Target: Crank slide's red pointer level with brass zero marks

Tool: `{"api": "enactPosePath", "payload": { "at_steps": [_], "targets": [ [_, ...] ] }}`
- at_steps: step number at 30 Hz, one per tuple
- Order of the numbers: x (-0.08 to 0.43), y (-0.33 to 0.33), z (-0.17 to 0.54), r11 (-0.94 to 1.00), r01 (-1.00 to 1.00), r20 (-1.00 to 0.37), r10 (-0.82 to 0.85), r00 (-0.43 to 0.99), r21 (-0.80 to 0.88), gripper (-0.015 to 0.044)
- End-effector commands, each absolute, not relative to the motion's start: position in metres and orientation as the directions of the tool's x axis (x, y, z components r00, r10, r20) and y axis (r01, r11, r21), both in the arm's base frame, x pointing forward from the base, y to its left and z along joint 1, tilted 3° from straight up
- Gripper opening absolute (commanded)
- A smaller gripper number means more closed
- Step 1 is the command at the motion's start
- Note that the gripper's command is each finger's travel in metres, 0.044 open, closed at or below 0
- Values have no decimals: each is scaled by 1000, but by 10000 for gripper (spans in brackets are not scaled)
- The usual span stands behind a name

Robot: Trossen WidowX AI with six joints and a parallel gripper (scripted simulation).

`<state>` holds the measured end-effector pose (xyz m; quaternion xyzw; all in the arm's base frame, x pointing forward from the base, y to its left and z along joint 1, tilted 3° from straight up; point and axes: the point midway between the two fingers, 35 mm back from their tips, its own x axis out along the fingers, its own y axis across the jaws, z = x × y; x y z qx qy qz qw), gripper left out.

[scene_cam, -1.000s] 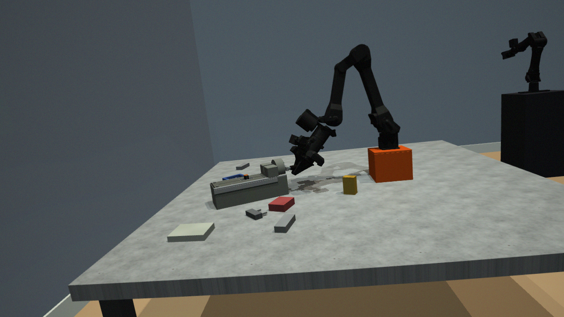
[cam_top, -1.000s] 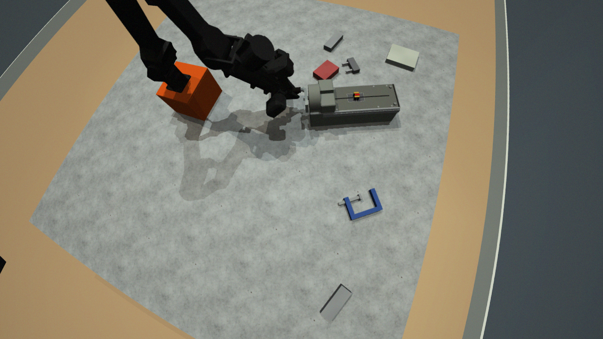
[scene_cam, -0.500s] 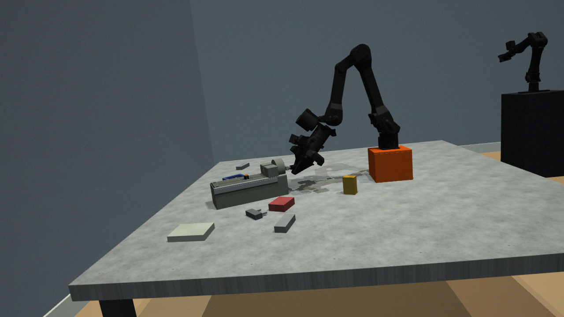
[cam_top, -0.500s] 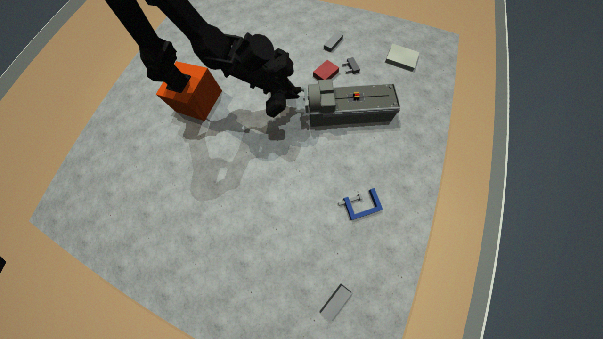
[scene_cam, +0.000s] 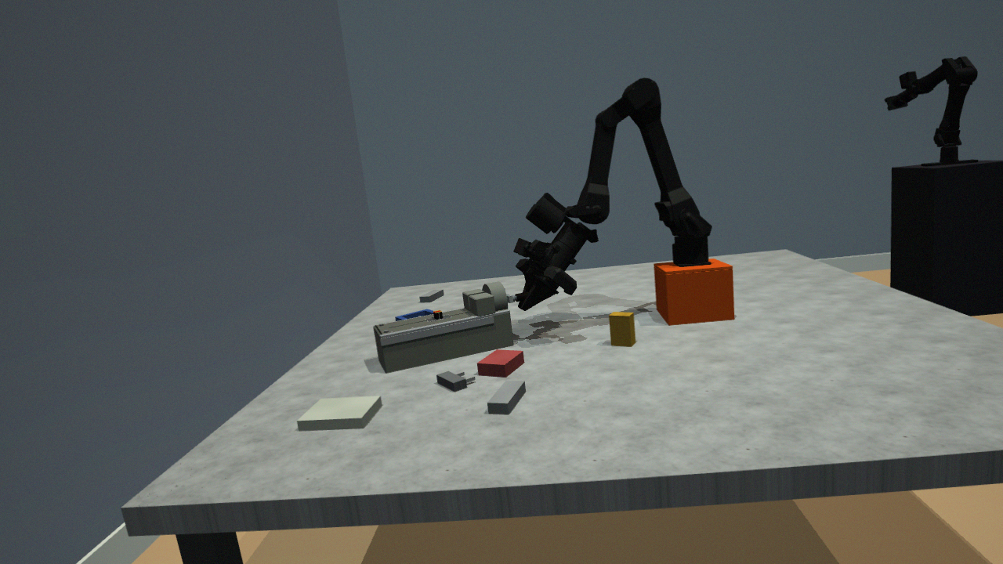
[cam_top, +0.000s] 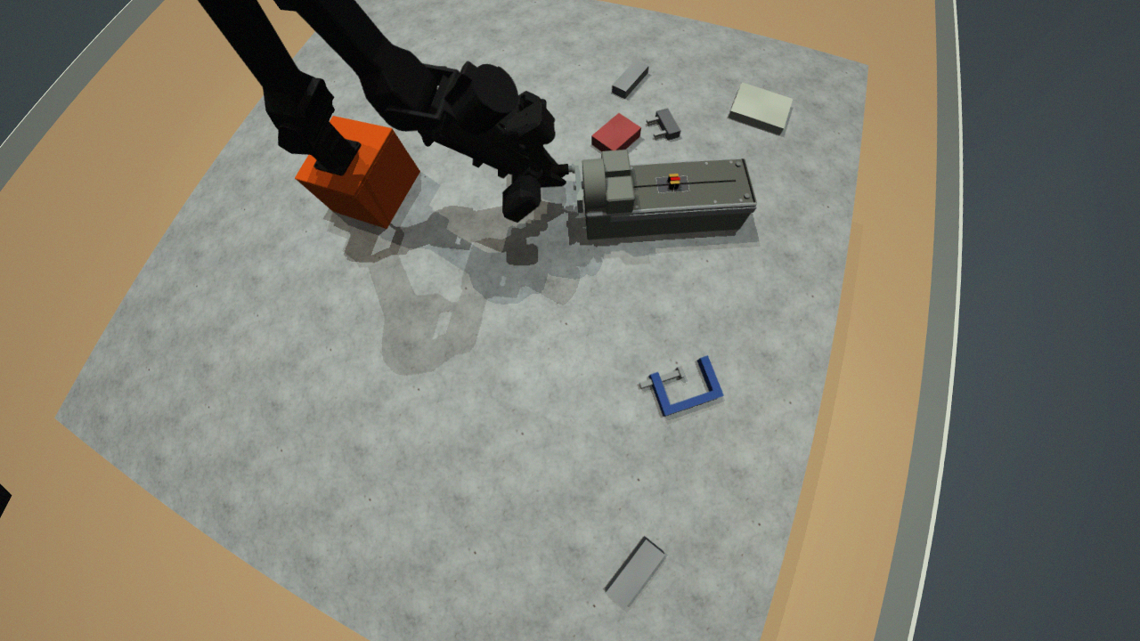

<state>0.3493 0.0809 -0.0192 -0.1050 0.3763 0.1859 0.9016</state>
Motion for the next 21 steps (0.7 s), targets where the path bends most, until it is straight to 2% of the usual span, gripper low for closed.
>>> {"api": "enactPosePath", "payload": {
  "at_steps": [1, 3, 19, 21],
  "targets": [
    [349, 81, -19, 909, -414, -718, 256, 648, -49, 0],
    [349, 81, -19, 909, -414, -718, 256, 648, -49, 0],
    [349, 81, -19, 909, -414, -718, 256, 648, -49, 420],
    [349, 81, -19, 909, -414, -718, 256, 648, -49, 440]
  ]
}}
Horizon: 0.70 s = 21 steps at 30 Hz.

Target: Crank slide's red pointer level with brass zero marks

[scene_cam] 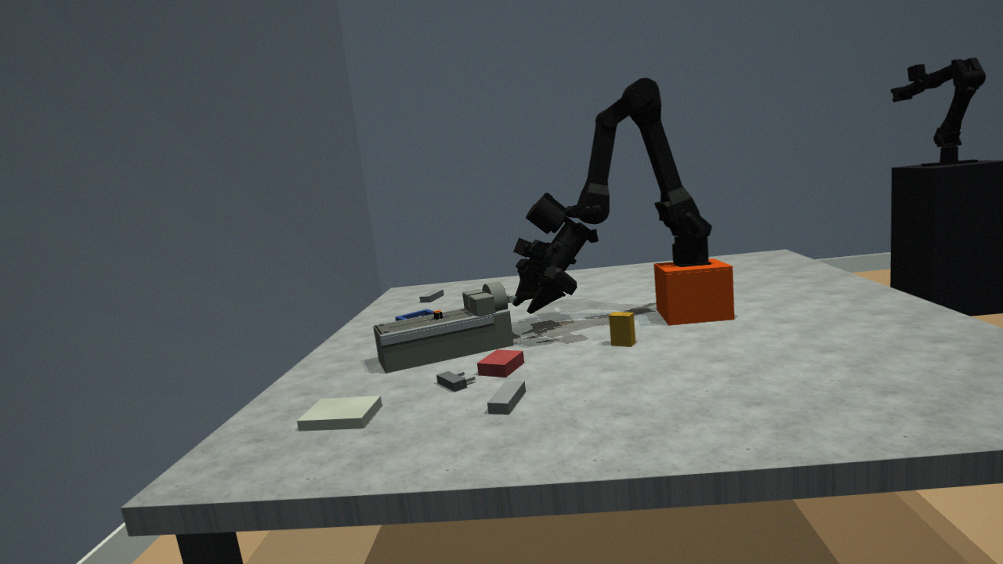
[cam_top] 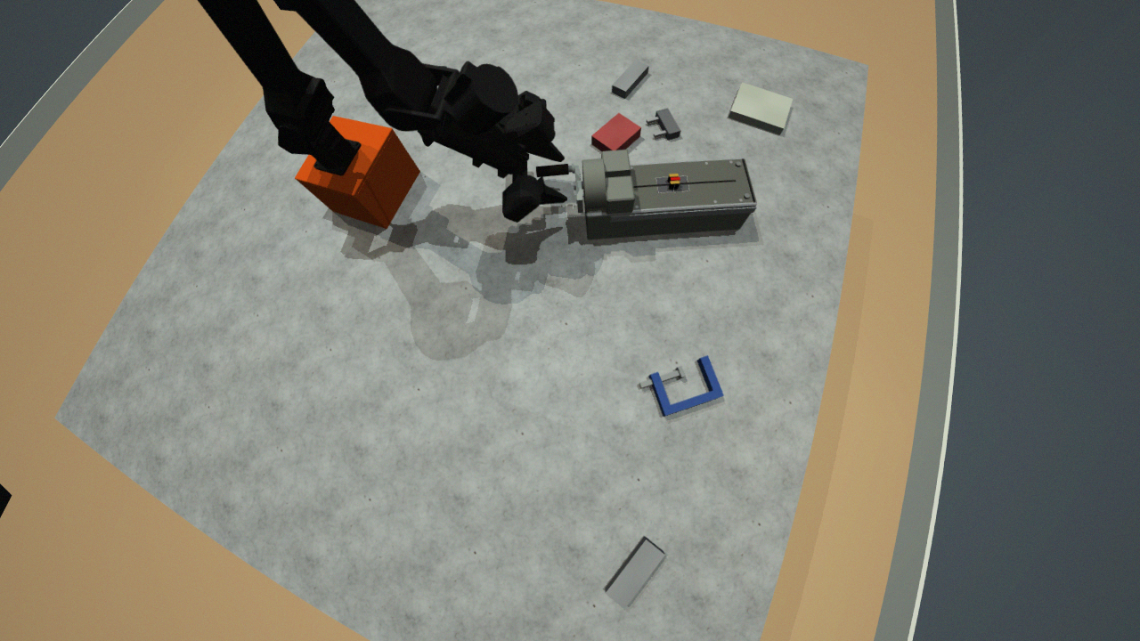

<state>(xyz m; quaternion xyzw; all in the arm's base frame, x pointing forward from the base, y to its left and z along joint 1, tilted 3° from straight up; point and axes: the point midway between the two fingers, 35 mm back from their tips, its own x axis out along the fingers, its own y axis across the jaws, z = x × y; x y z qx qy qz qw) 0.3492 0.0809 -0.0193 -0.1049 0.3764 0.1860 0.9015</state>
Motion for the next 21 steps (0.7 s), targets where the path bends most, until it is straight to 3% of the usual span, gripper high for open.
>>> {"api": "enactPosePath", "payload": {
  "at_steps": [1, 21],
  "targets": [
    [350, 81, -17, 909, -414, -718, 256, 648, -49, 440],
    [352, 85, 50, 908, -416, -717, 257, 647, -49, 440]
  ]
}}
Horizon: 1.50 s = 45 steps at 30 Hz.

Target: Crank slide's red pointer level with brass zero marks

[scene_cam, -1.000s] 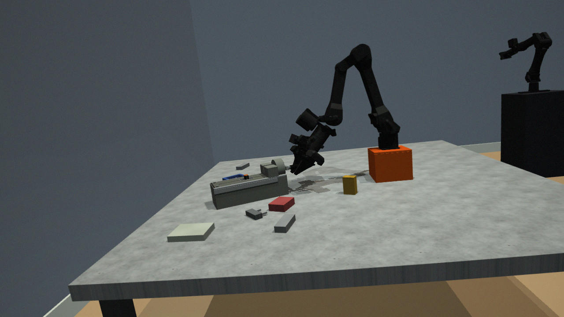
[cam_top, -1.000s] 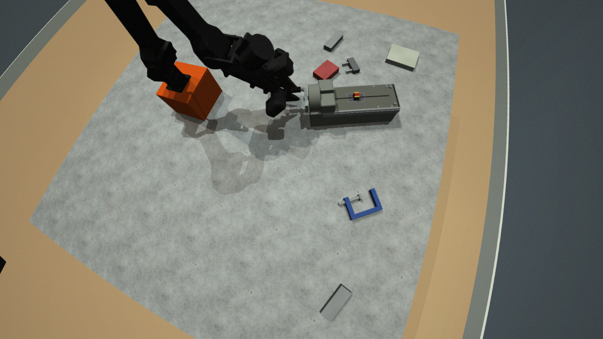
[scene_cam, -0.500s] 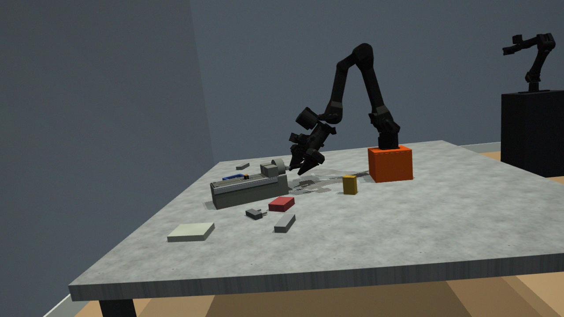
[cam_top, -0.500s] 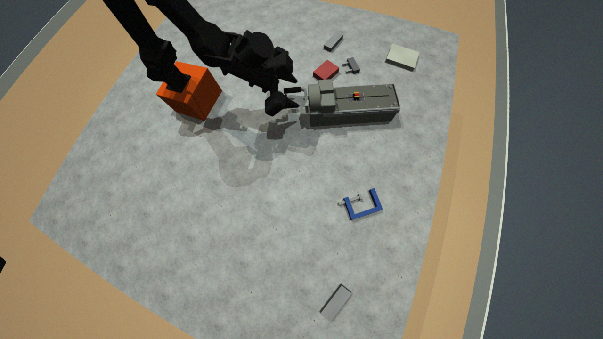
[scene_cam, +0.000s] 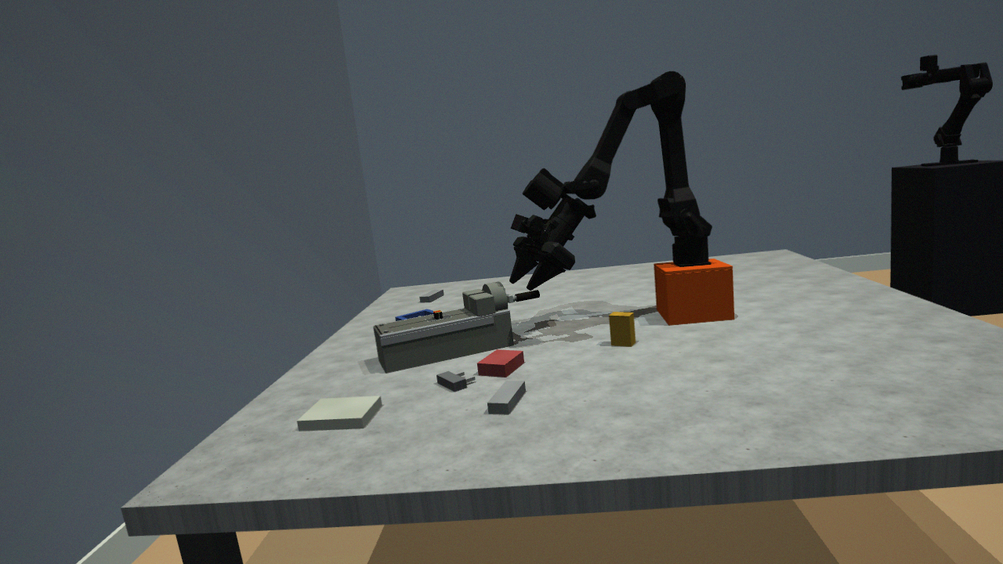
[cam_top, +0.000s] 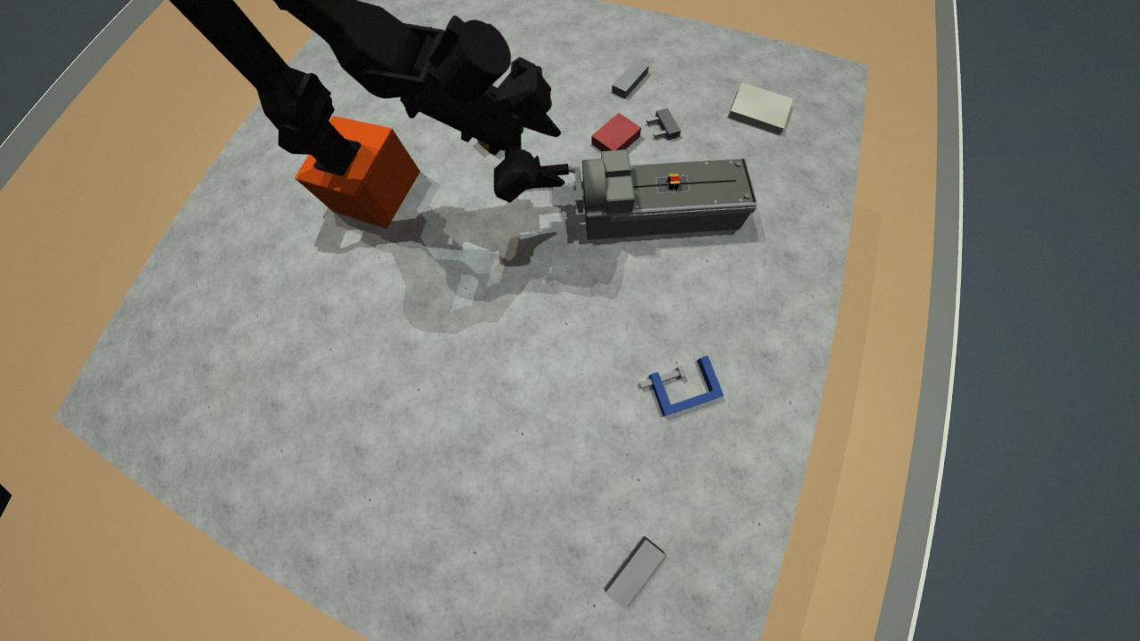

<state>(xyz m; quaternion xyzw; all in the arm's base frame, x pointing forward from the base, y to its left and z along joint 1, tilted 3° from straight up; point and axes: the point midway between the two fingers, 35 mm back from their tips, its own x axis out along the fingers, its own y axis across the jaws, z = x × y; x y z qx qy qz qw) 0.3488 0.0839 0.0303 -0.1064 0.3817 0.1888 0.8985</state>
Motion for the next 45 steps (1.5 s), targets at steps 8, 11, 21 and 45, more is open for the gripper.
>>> {"api": "enactPosePath", "payload": {
  "at_steps": [8, 11, 21, 45],
  "targets": [
    [350, 88, 109, 906, -420, -719, 260, 645, -49, 440],
    [352, 88, 111, 908, -416, -721, 258, 643, -47, 440],
    [394, 99, 119, 934, -357, -749, 228, 622, -12, 440],
    [465, 121, 84, 970, -243, -795, 171, 582, 31, 440]
  ]
}}
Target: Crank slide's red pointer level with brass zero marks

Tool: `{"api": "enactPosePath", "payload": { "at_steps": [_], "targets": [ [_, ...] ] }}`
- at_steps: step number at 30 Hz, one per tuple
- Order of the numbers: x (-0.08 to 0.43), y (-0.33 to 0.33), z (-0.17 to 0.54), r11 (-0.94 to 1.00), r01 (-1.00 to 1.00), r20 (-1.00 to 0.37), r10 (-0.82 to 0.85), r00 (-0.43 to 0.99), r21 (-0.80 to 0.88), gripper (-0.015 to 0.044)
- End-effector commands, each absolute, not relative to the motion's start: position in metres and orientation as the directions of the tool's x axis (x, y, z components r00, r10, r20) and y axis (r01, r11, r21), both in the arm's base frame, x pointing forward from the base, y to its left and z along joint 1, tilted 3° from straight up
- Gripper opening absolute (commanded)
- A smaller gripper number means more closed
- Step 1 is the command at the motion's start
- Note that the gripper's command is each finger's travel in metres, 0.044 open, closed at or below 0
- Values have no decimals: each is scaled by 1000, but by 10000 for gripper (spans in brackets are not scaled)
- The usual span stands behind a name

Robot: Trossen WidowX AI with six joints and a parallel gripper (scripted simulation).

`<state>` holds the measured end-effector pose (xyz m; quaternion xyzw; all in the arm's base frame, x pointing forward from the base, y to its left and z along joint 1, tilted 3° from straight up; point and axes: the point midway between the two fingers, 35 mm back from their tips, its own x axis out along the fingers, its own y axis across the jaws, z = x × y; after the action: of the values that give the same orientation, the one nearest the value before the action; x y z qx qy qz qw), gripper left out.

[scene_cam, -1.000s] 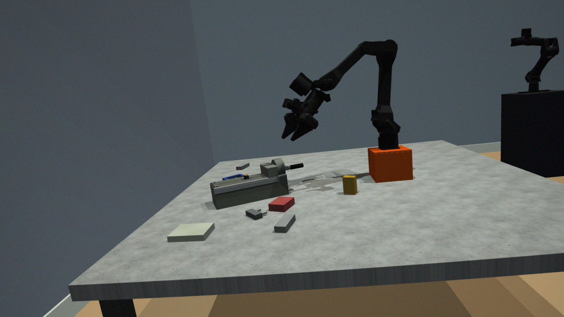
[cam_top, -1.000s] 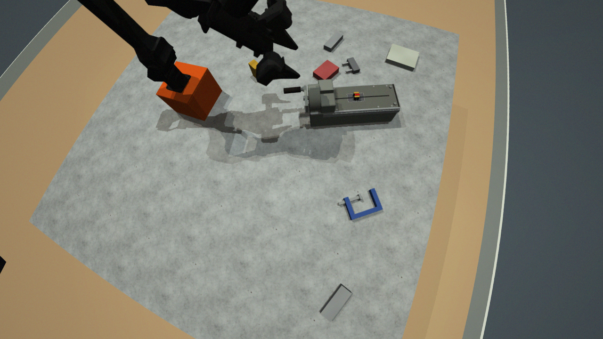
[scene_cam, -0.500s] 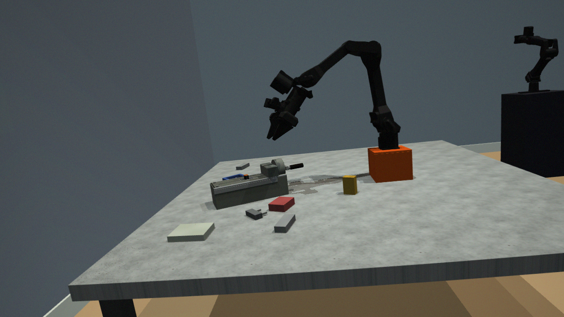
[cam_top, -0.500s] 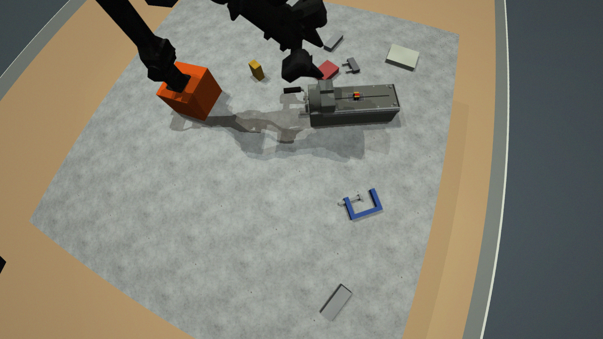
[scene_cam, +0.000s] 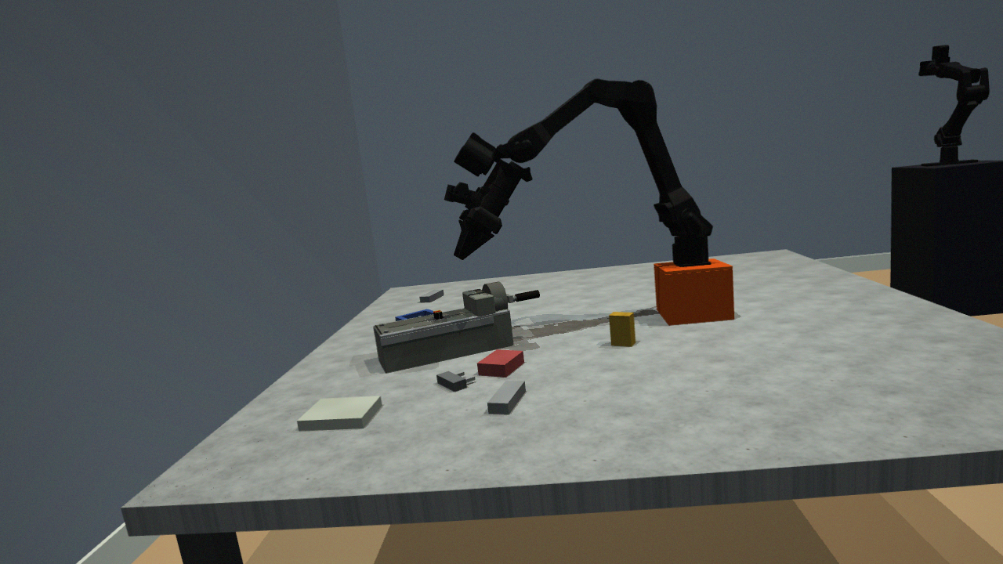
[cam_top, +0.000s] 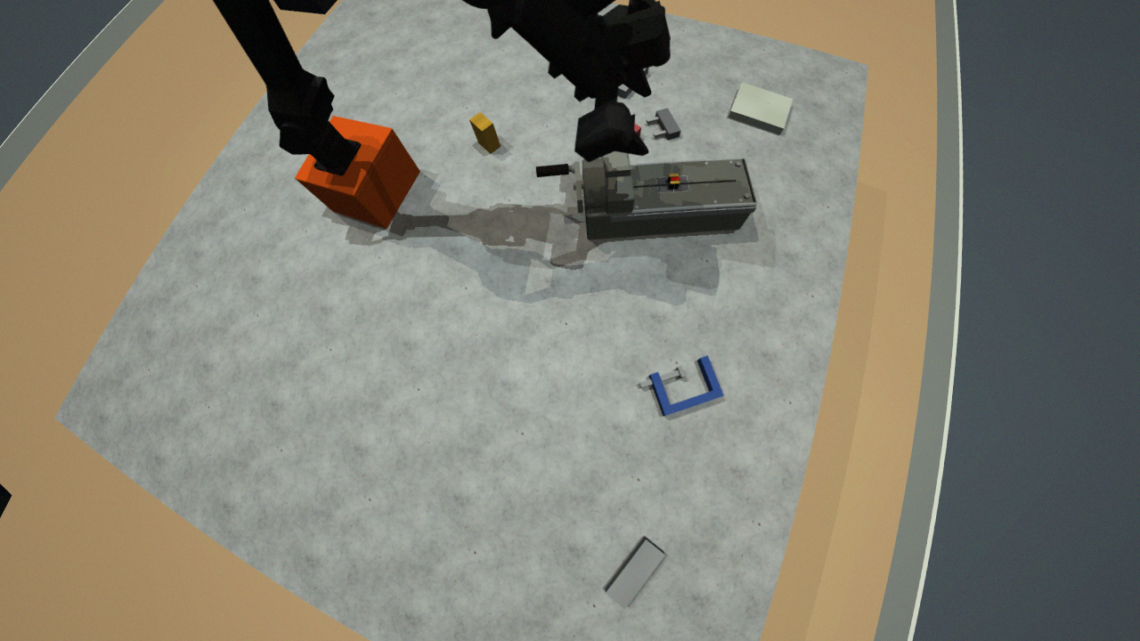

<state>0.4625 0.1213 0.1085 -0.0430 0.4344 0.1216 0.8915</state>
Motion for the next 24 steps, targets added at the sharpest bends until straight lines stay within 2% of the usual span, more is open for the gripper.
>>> {"api": "enactPosePath", "payload": {
  "at_steps": [1, 24],
  "targets": [
    [465, 120, 75, 970, -242, -795, 171, 582, 31, 440],
    [464, 119, 63, 970, -242, -795, 171, 582, 31, 440]
  ]
}}
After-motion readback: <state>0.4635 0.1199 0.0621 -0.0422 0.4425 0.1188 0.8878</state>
